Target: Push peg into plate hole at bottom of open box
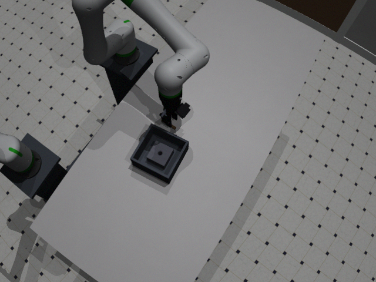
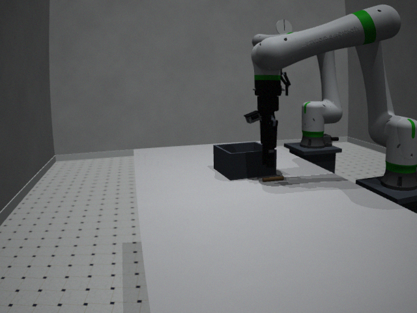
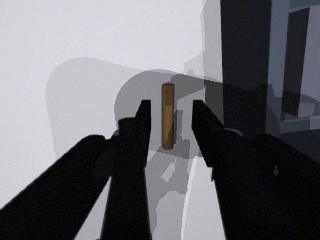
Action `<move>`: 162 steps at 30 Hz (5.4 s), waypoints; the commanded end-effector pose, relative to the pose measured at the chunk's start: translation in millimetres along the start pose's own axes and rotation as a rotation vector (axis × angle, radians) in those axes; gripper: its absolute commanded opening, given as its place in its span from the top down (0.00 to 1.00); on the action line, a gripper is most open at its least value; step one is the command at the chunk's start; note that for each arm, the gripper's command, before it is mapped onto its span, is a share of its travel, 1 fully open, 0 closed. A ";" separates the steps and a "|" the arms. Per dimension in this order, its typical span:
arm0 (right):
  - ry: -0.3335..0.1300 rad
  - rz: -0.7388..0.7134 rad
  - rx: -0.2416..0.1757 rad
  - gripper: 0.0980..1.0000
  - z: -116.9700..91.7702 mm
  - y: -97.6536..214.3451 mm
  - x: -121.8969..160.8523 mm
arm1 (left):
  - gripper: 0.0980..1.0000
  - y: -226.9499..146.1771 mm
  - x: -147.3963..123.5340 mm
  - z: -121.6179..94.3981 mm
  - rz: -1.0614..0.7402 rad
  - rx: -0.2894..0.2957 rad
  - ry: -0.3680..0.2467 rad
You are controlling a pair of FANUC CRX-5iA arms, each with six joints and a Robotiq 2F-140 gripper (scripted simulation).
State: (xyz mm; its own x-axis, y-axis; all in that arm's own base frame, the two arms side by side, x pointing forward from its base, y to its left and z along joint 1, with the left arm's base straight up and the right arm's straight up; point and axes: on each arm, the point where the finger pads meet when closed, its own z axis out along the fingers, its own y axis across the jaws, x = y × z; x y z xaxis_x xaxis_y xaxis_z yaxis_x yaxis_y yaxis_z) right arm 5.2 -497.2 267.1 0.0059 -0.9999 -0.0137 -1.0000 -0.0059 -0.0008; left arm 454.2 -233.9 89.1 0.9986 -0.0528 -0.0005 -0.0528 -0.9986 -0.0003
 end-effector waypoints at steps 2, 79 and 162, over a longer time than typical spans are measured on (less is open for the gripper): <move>0.014 0.000 -0.001 0.00 -4.9 2.3 2.7 | 0.75 0.7 4.8 1.4 -0.007 -0.006 0.012; 0.014 0.000 -0.001 0.00 -4.9 2.3 2.7 | 0.75 -1.0 3.4 7.8 -0.006 -0.005 -0.341; 0.014 0.000 -0.001 0.00 -4.9 2.3 2.7 | 1.00 -1.0 3.0 -29.8 -0.005 -0.005 -0.344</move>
State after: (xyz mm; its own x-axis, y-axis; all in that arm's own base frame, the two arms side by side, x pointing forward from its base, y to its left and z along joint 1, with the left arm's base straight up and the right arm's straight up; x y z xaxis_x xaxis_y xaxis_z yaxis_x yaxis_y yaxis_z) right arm 5.2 -497.2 267.1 0.0059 -0.9999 -0.0137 -1.0000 -0.0059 -0.0008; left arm 456.8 -230.2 113.0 0.9384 -0.0452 -0.3425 -0.0481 -0.9988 -0.0002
